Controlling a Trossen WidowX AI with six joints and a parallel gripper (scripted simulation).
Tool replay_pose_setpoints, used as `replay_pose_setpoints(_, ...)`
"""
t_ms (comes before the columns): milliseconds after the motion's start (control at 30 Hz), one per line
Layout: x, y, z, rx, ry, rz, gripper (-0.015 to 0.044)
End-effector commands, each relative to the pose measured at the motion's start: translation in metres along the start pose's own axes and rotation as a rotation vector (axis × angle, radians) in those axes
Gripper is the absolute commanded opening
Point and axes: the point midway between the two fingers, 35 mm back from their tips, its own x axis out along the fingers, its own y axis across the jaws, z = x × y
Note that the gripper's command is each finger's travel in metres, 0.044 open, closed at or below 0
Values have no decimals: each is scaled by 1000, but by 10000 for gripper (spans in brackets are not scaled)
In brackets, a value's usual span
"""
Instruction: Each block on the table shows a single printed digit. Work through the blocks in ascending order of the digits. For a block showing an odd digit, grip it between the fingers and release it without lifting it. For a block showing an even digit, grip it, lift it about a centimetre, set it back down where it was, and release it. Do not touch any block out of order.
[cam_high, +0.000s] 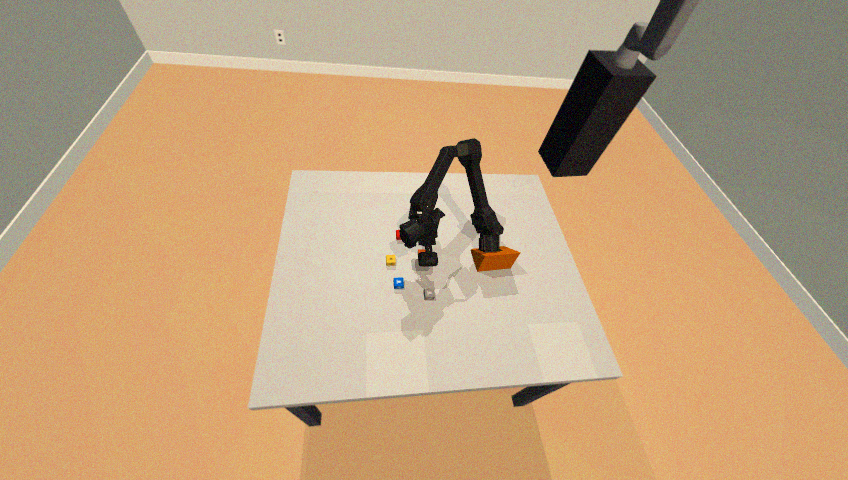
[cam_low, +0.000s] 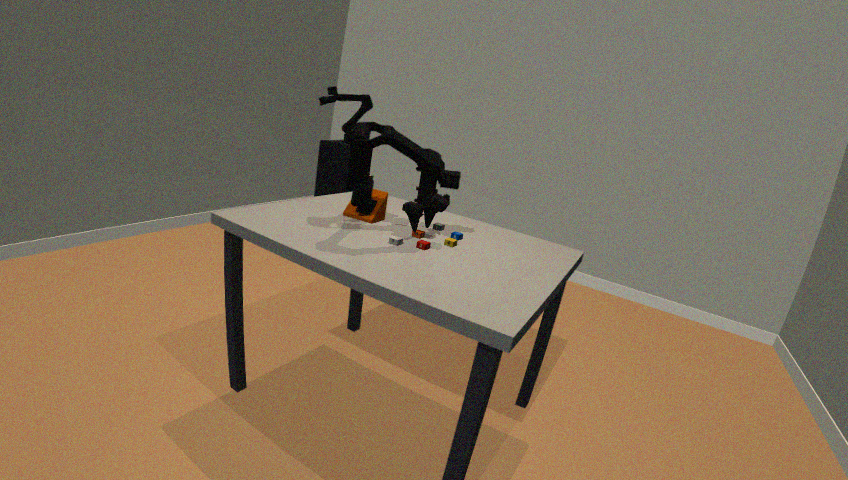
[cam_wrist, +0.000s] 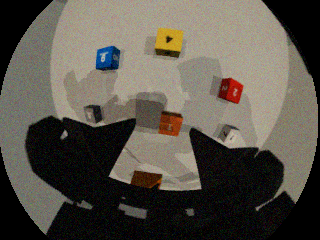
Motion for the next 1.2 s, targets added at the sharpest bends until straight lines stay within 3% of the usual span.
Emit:
replay_pose_setpoints(0,7,-1,-1,-6,1,-7,400)
replay_pose_setpoints(233,16,-1,-1,-5,1,-8,400)
replay_pose_setpoints(600,16,-1,-1,-5,1,-8,120)
replay_pose_setpoints(1167,16,-1,-1,-5,1,-8,120)
